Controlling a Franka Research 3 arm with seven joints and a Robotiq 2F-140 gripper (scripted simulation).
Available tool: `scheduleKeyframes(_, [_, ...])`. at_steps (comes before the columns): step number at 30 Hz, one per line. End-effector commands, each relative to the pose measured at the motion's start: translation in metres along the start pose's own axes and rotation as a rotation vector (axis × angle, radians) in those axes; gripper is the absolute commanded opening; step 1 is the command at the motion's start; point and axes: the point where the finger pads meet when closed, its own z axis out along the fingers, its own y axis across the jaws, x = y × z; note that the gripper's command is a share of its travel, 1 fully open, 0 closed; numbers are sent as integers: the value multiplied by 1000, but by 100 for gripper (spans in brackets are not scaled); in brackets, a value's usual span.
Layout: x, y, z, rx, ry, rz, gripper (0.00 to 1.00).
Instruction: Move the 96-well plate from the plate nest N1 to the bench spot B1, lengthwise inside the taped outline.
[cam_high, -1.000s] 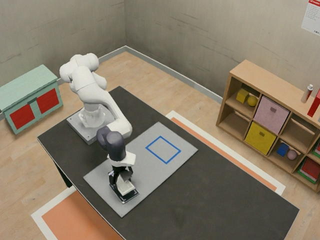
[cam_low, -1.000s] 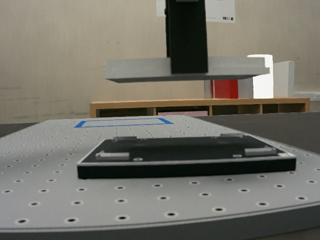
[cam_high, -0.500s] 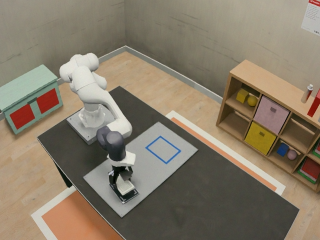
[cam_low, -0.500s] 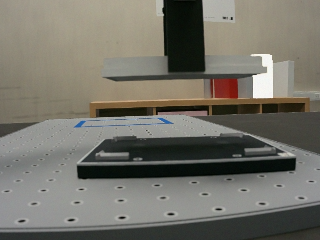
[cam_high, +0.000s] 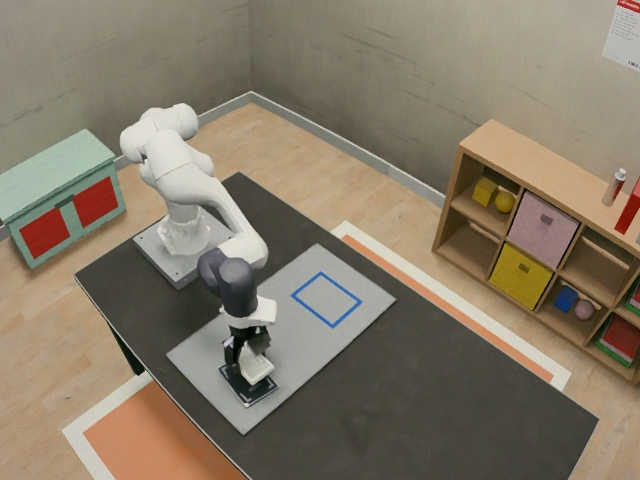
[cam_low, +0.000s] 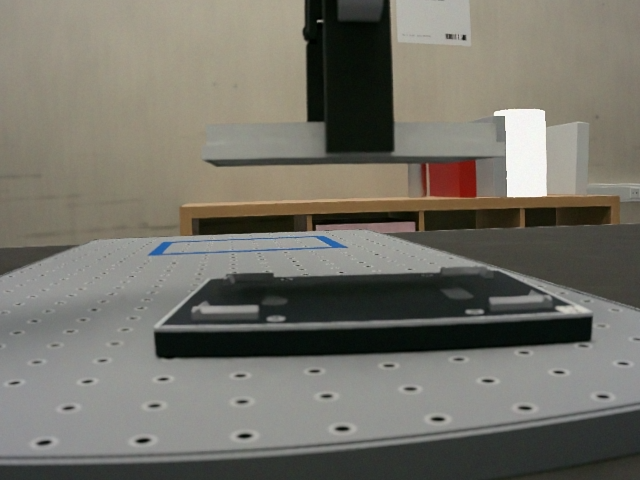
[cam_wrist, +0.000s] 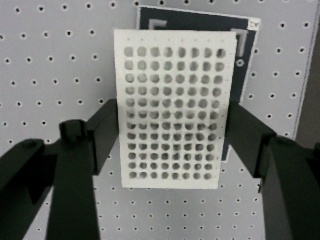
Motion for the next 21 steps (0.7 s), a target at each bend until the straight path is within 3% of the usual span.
scheduleKeyframes(1, [0, -11, -1, -2, 7, -50, 60])
scheduleKeyframes(21, [-9, -70, 1, -2, 7, -50, 60])
